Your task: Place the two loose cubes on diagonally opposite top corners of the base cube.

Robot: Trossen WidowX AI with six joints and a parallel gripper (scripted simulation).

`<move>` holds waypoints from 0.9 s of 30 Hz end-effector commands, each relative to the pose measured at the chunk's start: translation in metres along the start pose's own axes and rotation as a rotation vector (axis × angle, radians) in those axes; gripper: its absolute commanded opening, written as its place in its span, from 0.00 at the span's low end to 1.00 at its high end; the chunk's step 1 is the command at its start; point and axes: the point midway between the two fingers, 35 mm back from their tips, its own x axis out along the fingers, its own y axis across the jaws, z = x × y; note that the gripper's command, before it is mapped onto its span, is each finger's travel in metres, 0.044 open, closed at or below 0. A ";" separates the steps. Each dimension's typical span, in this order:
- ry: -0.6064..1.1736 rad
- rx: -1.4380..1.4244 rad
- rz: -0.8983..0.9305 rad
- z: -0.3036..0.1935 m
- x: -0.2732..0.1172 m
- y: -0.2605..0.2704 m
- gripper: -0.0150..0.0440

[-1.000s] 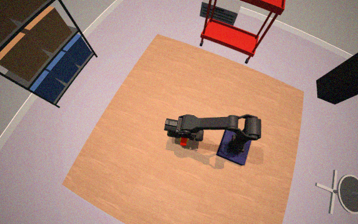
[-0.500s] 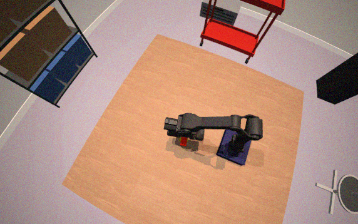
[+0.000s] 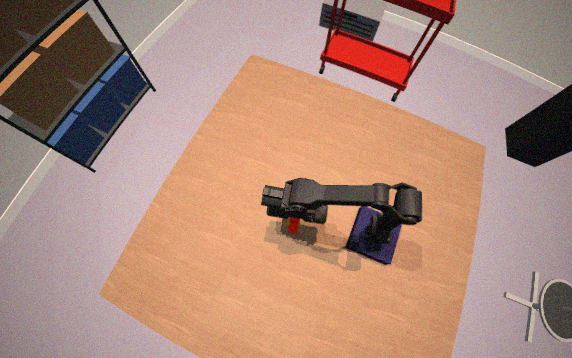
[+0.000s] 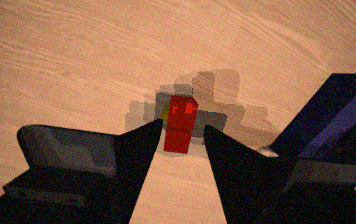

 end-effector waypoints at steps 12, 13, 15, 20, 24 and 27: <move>0.000 0.001 0.008 0.000 -0.023 0.000 0.60; 0.000 0.001 0.008 0.000 -0.024 0.000 0.60; 0.000 0.001 0.008 0.000 -0.027 0.000 0.60; 0.000 0.001 0.007 0.000 -0.027 0.000 0.65; 0.000 -0.001 0.005 0.000 -0.029 0.000 0.82; 0.006 -0.004 0.000 -0.022 -0.026 0.001 0.93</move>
